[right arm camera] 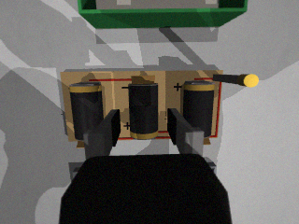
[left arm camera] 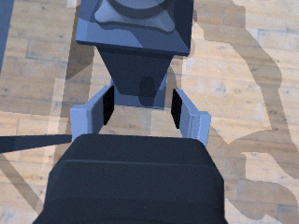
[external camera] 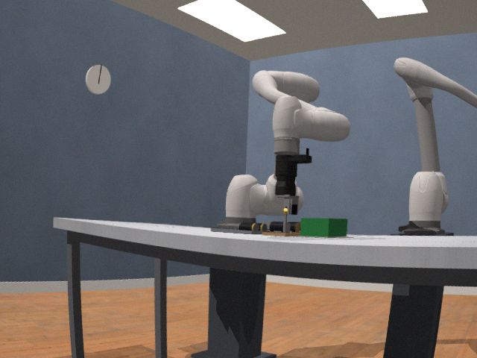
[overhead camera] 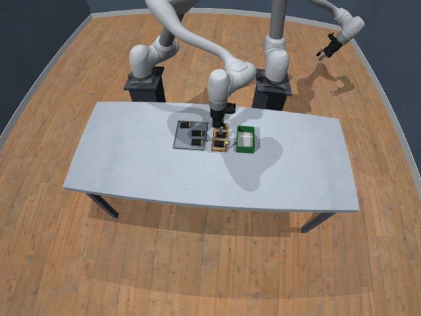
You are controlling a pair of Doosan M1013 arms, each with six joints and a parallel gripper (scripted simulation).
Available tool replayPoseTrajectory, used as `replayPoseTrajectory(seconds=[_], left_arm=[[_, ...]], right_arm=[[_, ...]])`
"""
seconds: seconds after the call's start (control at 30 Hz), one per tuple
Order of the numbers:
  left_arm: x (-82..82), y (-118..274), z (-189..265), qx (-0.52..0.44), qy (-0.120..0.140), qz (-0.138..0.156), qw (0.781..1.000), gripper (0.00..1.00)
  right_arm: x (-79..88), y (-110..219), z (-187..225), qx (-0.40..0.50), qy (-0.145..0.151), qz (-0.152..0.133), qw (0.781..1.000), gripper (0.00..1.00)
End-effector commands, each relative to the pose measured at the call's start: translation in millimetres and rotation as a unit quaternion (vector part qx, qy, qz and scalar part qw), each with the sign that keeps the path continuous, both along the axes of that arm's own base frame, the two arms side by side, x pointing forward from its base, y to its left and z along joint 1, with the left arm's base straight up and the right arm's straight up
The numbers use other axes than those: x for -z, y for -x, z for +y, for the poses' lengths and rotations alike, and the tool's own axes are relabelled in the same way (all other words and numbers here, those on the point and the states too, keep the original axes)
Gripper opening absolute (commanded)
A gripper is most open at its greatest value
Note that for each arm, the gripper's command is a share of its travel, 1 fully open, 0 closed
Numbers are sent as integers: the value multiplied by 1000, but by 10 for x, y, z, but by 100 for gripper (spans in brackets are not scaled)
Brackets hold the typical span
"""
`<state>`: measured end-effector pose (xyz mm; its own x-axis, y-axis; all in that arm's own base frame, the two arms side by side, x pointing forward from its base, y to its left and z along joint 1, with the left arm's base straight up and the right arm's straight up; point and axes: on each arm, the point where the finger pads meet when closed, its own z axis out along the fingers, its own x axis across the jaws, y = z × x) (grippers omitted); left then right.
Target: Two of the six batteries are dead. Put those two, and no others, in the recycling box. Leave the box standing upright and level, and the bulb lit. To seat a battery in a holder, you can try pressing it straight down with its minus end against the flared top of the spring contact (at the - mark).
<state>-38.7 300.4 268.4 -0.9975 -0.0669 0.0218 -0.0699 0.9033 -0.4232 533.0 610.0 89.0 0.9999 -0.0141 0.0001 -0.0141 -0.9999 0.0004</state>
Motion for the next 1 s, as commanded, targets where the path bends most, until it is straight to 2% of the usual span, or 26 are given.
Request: replayPoseTrajectory(seconds=[0.0, 0.43, 0.73, 0.97], left_arm=[[-6, 2, 4, 0, -1, 0, 1000, 100], [-6, 2, 4, 0, -1, 0, 1000, 100], [-6, 2, 4, 0, -1, 0, 1000, 100], [-6, 2, 4, 0, -1, 0, 1000, 100]], right_arm=[[-18, -4, 8, 0, -1, -1, 1000, 90], [-10, -4, 8, 0, -1, -1, 1000, 90], [309, -5, 8, 0, -1, -1, 1000, 90], [332, -5, 8, 0, -1, -1, 1000, 90]])
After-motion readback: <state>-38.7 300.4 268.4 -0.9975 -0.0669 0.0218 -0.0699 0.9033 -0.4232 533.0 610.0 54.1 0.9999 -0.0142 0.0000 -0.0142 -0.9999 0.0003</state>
